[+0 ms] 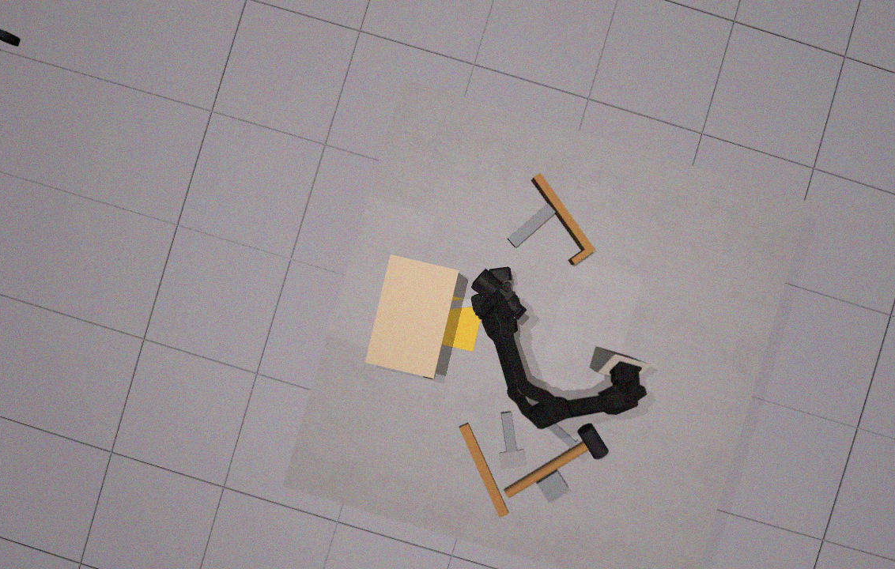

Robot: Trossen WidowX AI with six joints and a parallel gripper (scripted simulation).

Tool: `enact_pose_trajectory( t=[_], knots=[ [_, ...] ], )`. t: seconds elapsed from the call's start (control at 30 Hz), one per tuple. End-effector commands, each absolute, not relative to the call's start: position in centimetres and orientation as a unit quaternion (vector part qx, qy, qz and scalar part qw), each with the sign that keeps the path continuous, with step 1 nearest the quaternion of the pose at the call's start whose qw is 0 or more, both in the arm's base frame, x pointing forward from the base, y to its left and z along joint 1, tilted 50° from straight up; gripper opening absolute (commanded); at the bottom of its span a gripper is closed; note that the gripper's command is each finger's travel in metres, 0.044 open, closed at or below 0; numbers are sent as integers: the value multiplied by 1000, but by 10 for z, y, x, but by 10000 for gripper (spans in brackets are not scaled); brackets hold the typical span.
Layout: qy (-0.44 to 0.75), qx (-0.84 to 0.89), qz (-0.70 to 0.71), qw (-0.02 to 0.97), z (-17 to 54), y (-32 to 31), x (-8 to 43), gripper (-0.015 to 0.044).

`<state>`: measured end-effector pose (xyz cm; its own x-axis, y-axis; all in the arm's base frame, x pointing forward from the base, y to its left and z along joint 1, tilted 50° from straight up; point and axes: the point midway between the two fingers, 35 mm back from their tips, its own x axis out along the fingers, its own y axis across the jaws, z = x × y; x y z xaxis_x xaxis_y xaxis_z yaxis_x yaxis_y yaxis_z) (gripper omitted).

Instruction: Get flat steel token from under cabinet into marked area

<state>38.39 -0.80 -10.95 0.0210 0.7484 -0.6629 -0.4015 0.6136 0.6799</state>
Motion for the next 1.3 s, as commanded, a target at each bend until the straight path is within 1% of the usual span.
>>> enact_pose_trajectory(
  t=[0.0,1.27],
  knots=[
    [563,158,416,697,-104,-2,382,0],
    [563,158,416,697,-84,16,370,0]
  ],
)
